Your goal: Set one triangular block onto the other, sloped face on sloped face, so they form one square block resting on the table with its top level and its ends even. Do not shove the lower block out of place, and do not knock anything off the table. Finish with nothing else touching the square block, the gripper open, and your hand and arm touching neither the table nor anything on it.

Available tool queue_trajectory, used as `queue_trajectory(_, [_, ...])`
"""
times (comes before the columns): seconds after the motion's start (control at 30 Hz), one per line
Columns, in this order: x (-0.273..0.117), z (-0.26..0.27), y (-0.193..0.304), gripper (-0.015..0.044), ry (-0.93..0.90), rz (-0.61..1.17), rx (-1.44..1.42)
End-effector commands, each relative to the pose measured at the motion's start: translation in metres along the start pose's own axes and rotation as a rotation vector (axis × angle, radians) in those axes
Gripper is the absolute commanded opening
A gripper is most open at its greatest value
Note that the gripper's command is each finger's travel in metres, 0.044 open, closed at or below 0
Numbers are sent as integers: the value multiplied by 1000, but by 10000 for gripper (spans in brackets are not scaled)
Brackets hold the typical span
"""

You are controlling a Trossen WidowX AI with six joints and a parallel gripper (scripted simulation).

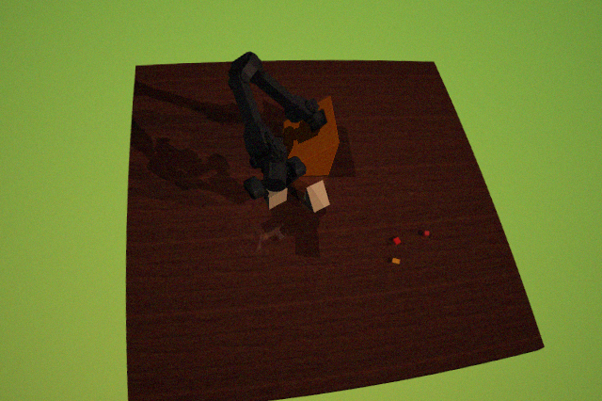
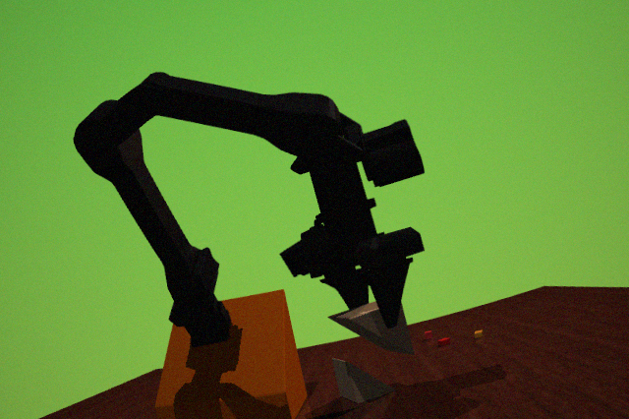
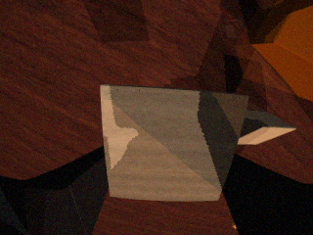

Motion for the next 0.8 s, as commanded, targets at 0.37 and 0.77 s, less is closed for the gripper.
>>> queue_trajectory(0.37, [-8, -55, 45, 0, 28, 28, -57])
queue_trajectory(0.77, [-19, -107, 70, 0, 36, 38, -82])
Point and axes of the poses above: the point midway between the two fingers, 35 mm back from their tips, its own x axis out along the fingers, its own z axis across the jaws, y = z × x, the point moved 3 cm from there along -x, back along the fingers, and after that the axes turned 7 degrees about x, right-handed, at the moved point
